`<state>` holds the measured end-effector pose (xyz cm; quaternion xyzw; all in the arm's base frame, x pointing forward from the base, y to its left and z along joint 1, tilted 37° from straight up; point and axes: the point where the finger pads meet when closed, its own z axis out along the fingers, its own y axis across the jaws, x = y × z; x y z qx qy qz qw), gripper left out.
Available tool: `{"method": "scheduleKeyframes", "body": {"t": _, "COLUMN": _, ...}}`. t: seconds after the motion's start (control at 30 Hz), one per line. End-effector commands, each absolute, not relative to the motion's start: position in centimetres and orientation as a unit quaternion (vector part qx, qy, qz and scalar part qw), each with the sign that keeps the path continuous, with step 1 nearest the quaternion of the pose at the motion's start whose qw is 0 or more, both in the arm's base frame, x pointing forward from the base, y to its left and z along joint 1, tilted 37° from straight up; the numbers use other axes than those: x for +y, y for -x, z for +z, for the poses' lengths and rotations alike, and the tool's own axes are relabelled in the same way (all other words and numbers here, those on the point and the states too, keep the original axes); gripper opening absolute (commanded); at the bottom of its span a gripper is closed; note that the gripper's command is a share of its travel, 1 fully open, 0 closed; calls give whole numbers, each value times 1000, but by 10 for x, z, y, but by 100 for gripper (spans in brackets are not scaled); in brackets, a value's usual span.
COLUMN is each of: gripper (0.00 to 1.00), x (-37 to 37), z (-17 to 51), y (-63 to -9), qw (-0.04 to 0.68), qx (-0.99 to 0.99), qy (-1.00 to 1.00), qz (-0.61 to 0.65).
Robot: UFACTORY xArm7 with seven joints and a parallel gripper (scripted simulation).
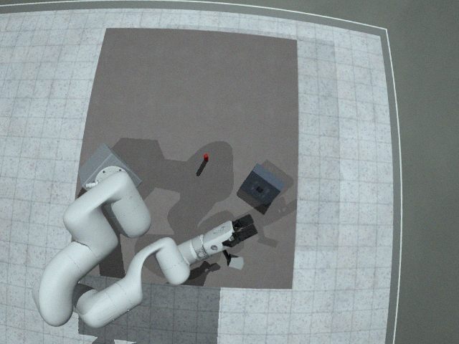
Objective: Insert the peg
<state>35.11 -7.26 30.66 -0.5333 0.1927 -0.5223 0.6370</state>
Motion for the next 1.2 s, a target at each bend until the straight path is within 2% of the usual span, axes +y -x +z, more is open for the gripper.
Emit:
{"method": "scheduleKeyframes", "body": {"t": 0.0, "gripper": 100, "x": -65, "z": 328, "y": -362, "qw": 674, "qx": 207, "qy": 486, "qz": -517}}
{"method": "scheduleKeyframes", "body": {"t": 0.67, "gripper": 100, "x": -62, "z": 382, "y": -391, "qw": 775, "qx": 280, "qy": 321, "qz": -467}}
{"method": "scheduleKeyframes", "body": {"t": 1.17, "gripper": 100, "x": -71, "z": 397, "y": -418, "qw": 809, "qx": 355, "qy": 208, "qz": -420}}
